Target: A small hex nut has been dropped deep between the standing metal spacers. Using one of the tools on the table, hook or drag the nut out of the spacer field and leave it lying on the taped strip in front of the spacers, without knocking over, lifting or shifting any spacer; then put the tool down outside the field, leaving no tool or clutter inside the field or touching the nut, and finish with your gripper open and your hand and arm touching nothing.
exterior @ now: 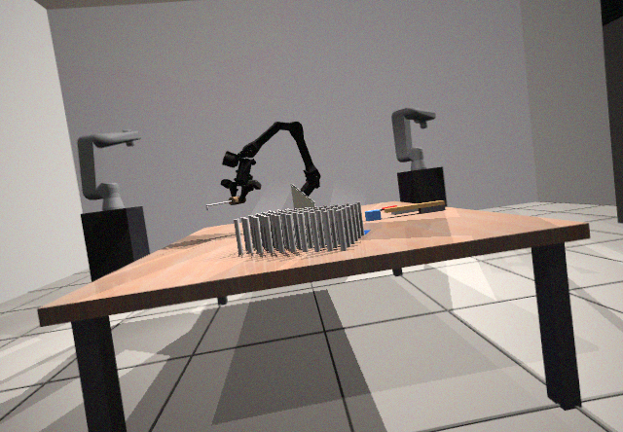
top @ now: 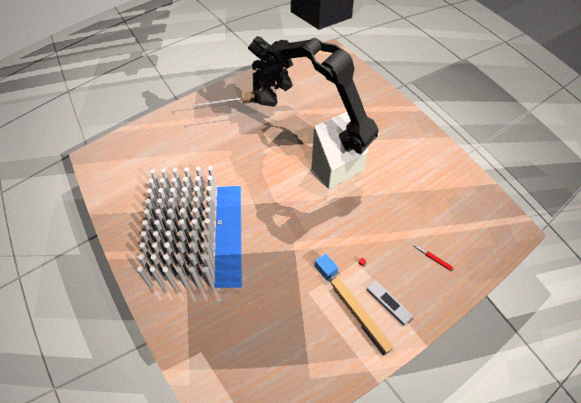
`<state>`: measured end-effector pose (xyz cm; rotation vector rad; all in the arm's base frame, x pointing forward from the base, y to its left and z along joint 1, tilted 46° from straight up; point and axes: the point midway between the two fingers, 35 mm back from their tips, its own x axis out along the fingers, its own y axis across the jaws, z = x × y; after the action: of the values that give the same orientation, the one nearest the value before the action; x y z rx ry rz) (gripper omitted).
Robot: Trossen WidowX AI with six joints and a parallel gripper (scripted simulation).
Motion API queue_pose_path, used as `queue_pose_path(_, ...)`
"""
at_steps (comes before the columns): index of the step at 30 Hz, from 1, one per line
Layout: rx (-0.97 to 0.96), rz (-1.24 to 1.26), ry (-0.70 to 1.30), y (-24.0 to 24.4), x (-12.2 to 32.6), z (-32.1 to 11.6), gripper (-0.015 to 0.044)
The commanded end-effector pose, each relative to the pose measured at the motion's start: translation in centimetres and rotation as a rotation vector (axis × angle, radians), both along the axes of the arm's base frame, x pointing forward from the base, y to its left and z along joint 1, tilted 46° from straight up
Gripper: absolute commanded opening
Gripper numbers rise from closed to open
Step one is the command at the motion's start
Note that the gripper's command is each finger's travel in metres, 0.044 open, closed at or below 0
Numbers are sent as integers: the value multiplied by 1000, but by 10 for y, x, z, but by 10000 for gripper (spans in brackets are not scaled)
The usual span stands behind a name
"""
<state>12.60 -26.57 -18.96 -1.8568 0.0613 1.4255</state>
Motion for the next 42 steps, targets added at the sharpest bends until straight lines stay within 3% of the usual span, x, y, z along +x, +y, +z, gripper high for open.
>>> queue_pose_path(1, -2, -5, -4, 2, 2, -4, 0)
queue_pose_path(42, -3, -6, -5, 35, 9, -43, 0)
